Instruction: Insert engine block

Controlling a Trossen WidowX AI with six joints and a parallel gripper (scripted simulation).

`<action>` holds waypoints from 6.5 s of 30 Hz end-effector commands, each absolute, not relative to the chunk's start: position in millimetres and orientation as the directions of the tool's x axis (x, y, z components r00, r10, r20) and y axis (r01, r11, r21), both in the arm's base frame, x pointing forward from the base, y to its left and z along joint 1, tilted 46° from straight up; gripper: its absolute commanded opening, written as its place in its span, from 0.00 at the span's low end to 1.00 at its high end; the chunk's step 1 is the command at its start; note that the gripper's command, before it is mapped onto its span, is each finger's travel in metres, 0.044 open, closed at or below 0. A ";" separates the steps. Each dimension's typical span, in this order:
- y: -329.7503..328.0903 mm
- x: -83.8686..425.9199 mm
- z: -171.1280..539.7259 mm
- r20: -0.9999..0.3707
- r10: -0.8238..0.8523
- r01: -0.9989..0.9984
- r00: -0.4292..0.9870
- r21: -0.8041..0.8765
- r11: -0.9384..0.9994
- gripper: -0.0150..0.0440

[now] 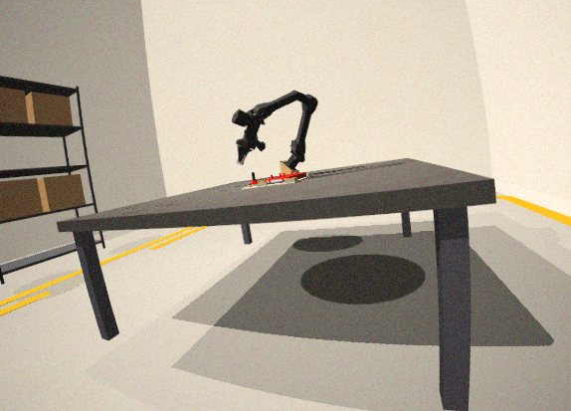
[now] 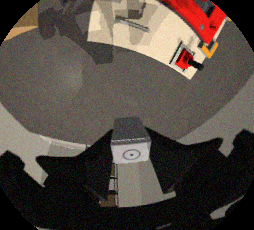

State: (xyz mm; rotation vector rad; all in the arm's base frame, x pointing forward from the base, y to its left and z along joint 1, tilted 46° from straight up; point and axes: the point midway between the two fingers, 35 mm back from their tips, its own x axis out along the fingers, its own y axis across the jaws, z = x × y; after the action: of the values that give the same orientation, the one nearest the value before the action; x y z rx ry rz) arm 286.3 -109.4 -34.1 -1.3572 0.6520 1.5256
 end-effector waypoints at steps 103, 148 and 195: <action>-29.8 265.5 -70.1 -0.976 0.125 -0.901 0.180 -0.214 -0.378 1.00; -55.6 271.4 -67.0 -0.777 0.616 -0.888 -0.128 -0.187 -0.420 1.00; -32.1 272.0 -92.3 -0.701 0.701 -0.894 -0.127 -0.224 -0.387 0.64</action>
State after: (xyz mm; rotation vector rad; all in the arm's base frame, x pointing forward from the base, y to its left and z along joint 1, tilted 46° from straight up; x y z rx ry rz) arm 273.4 -33.5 -91.7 -0.9170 0.2983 1.7620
